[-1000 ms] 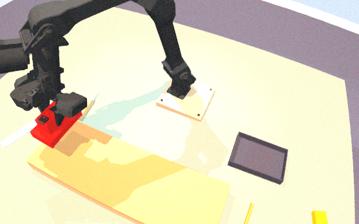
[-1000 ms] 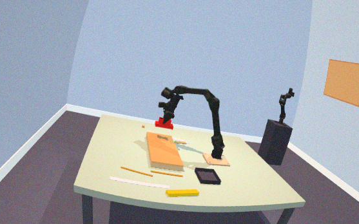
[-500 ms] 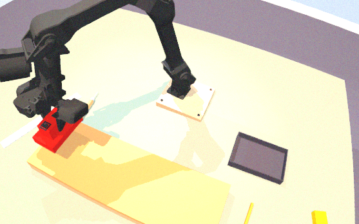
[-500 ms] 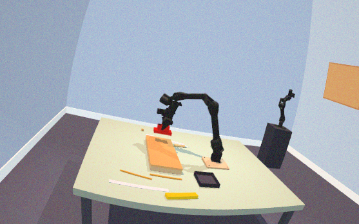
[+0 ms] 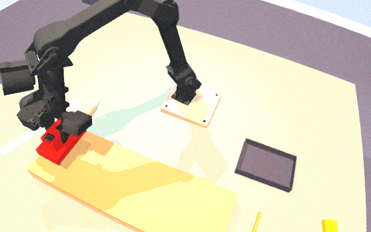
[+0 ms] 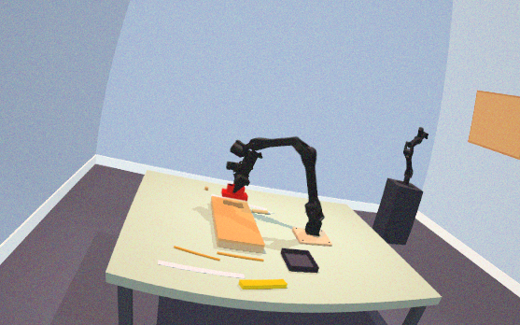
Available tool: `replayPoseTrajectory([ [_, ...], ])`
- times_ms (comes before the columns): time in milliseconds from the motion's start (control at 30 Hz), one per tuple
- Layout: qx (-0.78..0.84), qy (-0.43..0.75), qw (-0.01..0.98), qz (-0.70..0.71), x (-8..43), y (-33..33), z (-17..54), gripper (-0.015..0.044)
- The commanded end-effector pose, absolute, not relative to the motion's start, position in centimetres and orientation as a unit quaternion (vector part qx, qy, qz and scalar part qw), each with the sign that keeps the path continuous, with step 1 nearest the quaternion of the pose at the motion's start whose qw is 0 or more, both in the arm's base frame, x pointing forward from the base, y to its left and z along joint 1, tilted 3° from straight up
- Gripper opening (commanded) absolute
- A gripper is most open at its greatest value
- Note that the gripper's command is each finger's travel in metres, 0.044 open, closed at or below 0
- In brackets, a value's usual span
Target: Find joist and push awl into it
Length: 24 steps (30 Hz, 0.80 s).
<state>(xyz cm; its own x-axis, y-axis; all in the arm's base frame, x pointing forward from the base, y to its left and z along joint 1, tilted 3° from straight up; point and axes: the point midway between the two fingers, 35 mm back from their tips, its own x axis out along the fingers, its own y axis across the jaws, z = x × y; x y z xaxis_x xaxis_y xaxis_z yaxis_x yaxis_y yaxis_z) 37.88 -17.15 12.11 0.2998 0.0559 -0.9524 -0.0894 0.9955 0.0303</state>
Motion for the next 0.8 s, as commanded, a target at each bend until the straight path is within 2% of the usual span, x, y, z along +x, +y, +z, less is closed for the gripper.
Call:
replayPoseTrajectory([
  [0,-0.016,0.588,0.807,0.049,38.0,-17.0,11.5,0.0],
  [767,-0.018,0.588,0.807,0.051,38.0,-16.9,8.7,0.0],
])
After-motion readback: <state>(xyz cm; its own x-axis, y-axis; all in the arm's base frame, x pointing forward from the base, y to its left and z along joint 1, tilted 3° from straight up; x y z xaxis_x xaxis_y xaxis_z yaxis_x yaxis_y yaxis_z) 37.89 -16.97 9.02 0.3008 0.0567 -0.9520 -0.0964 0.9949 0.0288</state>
